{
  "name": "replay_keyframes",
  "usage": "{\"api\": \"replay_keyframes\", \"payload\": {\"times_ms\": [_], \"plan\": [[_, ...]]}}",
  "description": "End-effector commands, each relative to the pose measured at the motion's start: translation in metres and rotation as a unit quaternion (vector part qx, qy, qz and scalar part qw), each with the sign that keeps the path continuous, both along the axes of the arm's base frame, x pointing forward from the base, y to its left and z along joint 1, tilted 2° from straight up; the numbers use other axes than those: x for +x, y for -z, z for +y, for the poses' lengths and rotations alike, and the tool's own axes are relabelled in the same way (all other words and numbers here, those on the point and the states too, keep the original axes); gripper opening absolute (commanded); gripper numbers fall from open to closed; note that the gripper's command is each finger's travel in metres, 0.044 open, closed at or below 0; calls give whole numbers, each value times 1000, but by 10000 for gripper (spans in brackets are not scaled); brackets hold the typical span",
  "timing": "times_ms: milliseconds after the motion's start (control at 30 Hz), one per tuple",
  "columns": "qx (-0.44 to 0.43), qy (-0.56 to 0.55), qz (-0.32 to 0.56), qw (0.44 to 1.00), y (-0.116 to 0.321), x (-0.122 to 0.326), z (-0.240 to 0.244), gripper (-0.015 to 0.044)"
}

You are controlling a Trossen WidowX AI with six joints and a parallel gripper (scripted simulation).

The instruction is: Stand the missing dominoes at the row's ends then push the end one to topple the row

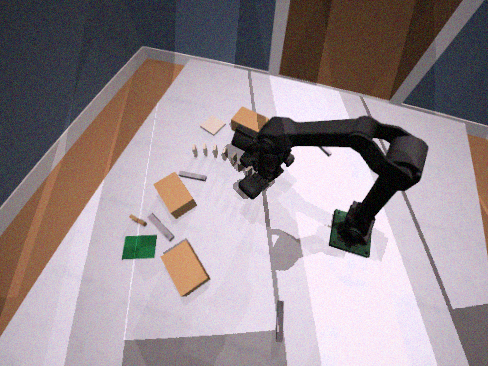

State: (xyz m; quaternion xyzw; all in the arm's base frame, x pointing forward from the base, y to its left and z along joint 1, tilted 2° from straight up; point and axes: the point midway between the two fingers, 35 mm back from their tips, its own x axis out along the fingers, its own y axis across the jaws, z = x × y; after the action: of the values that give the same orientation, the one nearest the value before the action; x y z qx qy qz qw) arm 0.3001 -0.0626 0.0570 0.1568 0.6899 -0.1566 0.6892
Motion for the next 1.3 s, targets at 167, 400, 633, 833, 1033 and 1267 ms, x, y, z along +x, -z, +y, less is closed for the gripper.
{"api": "replay_keyframes", "payload": {"times_ms": [167,400,633,833,1033,1267], "plan": [[0,2,-1,1000,8,-1,1,107],[0,2,-1,1000,8,-1,1,160],[0,2,-1,1000,8,-1,1,343],[0,2,-1,1000,8,-1,1,440],[0,1,-1,1000,-50,7,-1,440],[0,0,0,1000,-123,-2,0,440]]}}
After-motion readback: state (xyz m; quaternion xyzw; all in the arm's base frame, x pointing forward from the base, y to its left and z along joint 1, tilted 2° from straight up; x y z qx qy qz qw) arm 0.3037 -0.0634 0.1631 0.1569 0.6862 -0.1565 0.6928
